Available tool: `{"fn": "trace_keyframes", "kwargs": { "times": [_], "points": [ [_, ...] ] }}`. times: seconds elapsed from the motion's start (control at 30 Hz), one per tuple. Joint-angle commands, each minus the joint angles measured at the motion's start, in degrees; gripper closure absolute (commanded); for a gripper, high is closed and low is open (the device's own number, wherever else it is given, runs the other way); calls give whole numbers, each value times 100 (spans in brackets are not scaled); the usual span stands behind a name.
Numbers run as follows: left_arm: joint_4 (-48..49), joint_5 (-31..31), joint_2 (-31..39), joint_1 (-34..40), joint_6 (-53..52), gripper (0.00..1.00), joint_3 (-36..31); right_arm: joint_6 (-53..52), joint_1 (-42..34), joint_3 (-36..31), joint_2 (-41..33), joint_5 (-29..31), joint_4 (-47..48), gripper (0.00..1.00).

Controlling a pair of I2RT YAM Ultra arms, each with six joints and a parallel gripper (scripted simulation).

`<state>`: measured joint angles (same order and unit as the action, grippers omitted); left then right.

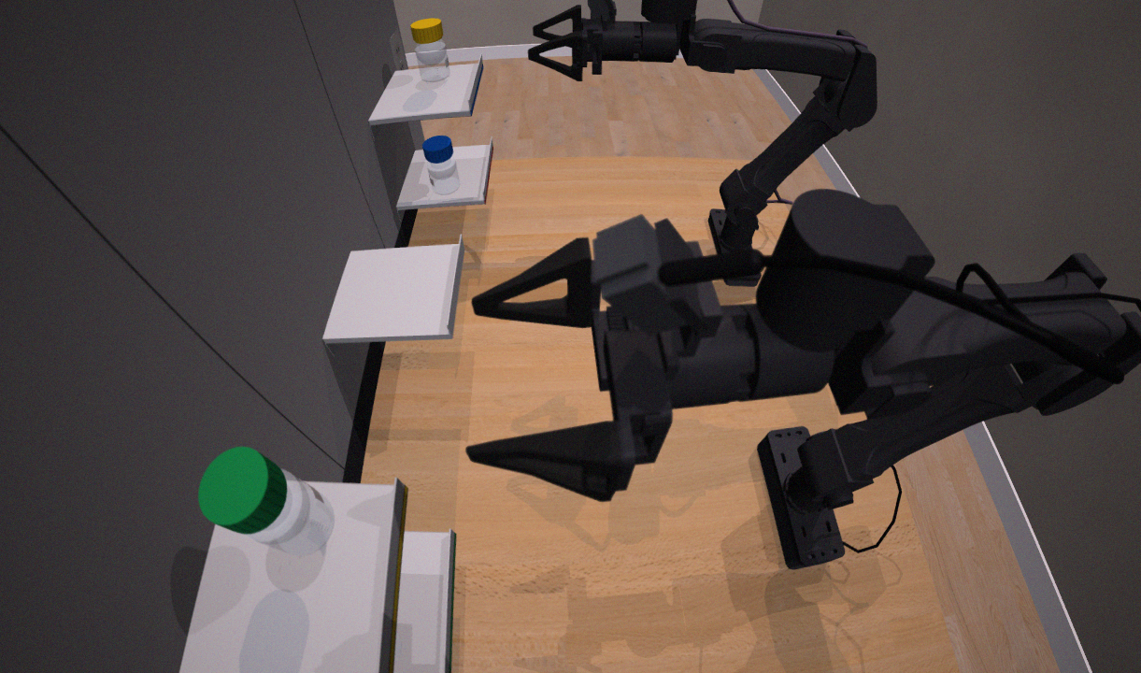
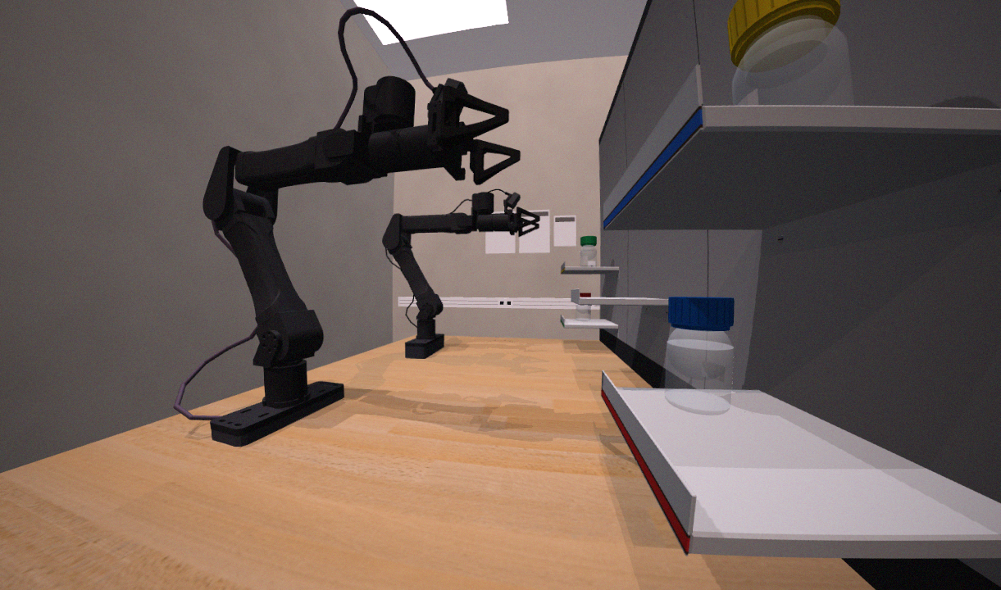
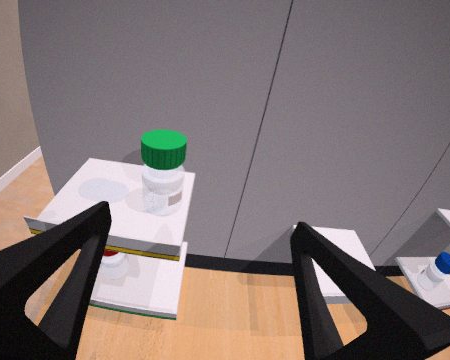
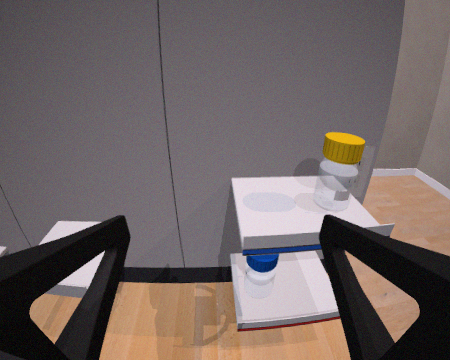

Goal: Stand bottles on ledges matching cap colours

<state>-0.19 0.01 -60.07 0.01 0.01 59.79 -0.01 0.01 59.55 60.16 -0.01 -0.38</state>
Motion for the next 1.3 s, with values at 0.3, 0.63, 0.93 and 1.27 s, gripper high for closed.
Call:
{"fn": "trace_keyframes", "kwargs": {
  "times": [0.3, 0.63, 0.93, 1.27],
  "points": [
    [-59, -1, 34, -1, -3, 0, 38, 2, -1, 67, -50, 1, -31, 0],
    [-168, -105, 17, -21, -105, 0, 40, 0, 17, 66, -18, -107, -110, 0],
    [-1453, -745, 223, -896, -980, 0, 735, 126, 1348, 1169, 317, -1429, -1697, 0],
    [-1719, -920, 91, -1356, -1118, 0, 1188, 426, 2568, 2700, 1084, -2238, -2842, 0]
  ]
}}
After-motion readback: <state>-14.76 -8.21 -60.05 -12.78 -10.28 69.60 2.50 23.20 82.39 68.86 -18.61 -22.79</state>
